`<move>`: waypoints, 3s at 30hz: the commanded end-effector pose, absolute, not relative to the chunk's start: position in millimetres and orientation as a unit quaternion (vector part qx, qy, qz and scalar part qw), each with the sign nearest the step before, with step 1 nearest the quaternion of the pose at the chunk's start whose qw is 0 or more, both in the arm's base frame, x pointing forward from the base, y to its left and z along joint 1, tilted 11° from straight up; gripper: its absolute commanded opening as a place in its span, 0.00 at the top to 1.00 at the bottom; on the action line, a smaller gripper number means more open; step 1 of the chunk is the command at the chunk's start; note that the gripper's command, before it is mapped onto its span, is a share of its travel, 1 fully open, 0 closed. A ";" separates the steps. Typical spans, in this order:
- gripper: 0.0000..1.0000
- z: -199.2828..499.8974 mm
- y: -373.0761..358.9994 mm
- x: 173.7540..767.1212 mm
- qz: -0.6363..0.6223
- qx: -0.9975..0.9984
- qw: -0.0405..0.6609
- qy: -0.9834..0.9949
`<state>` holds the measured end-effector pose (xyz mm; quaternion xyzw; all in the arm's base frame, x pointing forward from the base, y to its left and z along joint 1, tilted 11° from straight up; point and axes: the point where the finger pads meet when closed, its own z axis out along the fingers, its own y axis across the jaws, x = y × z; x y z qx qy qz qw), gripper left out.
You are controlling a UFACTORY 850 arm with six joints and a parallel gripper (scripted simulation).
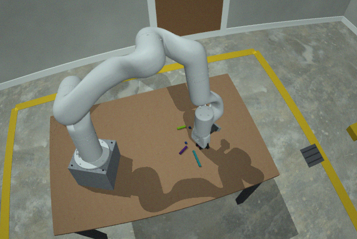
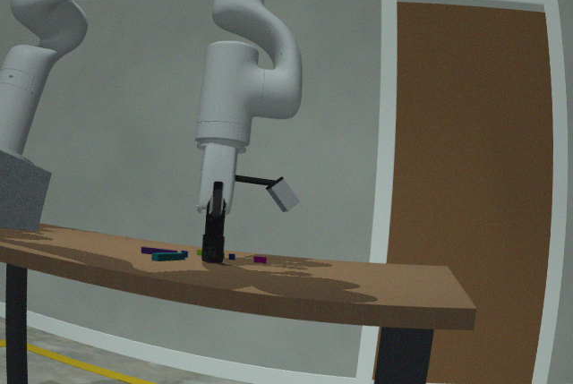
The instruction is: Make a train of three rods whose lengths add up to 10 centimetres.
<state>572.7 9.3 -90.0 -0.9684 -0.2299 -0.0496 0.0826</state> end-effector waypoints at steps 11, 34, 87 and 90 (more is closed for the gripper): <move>0.85 -89.4 9.2 573.7 -0.051 -0.968 0.082 -0.230; 0.81 -89.4 9.2 573.7 -0.051 -0.968 0.082 -0.230; 0.64 -2.0 -7.1 568.4 -0.051 -0.968 0.082 -0.230; 0.64 -1.2 -7.3 568.3 -0.051 -0.968 0.082 -0.230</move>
